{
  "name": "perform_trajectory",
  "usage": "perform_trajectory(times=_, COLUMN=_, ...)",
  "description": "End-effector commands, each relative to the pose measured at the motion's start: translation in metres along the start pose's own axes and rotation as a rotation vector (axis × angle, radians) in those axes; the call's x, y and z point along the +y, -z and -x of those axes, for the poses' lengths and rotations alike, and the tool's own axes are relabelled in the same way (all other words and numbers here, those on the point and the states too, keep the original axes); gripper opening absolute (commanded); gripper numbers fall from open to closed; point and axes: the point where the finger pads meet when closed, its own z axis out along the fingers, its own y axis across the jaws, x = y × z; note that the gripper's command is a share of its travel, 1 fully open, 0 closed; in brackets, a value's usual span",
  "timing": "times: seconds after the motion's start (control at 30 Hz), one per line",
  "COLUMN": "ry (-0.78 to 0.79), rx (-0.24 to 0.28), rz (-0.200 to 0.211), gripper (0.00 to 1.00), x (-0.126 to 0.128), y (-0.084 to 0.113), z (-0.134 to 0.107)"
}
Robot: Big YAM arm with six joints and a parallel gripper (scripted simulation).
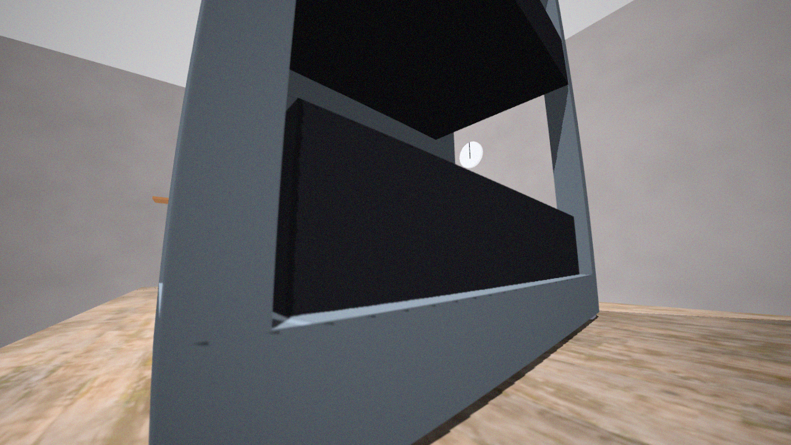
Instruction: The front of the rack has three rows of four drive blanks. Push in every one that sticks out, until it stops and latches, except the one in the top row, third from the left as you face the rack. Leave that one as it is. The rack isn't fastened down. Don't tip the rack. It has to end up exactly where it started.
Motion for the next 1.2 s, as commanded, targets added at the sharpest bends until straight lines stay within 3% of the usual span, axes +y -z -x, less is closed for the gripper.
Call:
perform_trajectory(times=0.0, ry=0.054, rx=-0.06, rz=-0.026, gripper=0.0, x=-0.025, y=-0.036, z=0.018)
perform_trajectory(times=0.13, ry=0.063, rx=-0.072, rz=-0.031, gripper=0.0, x=-0.026, y=-0.031, z=0.021)
perform_trajectory(times=0.17, ry=0.08, rx=-0.09, rz=-0.047, gripper=0.0, x=-0.034, y=-0.026, z=0.03)
perform_trajectory(times=0.23, ry=0.083, rx=-0.071, rz=-0.073, gripper=0.0, x=-0.048, y=-0.007, z=0.022)
perform_trajectory(times=0.27, ry=0.05, rx=-0.041, rz=-0.044, gripper=0.0, x=-0.027, y=0.012, z=0.013)
perform_trajectory(times=0.4, ry=0.036, rx=-0.041, rz=-0.042, gripper=0.0, x=-0.027, y=0.047, z=0.012)
perform_trajectory(times=0.47, ry=0.036, rx=-0.041, rz=-0.042, gripper=0.0, x=-0.027, y=0.047, z=0.012)
perform_trajectory(times=0.67, ry=0.031, rx=-0.036, rz=-0.037, gripper=0.0, x=-0.026, y=0.087, z=0.011)
perform_trajectory(times=0.77, ry=0.033, rx=-0.037, rz=-0.038, gripper=0.0, x=-0.026, y=0.091, z=0.011)
perform_trajectory(times=0.83, ry=0.015, rx=-0.044, rz=-0.006, gripper=0.0, x=-0.012, y=0.084, z=0.012)
perform_trajectory(times=1.03, ry=0.022, rx=-0.029, rz=-0.03, gripper=0.0, x=-0.021, y=0.091, z=0.002)
perform_trajectory(times=1.17, ry=0.059, rx=-0.054, rz=-0.054, gripper=0.0, x=-0.041, y=0.081, z=-0.007)
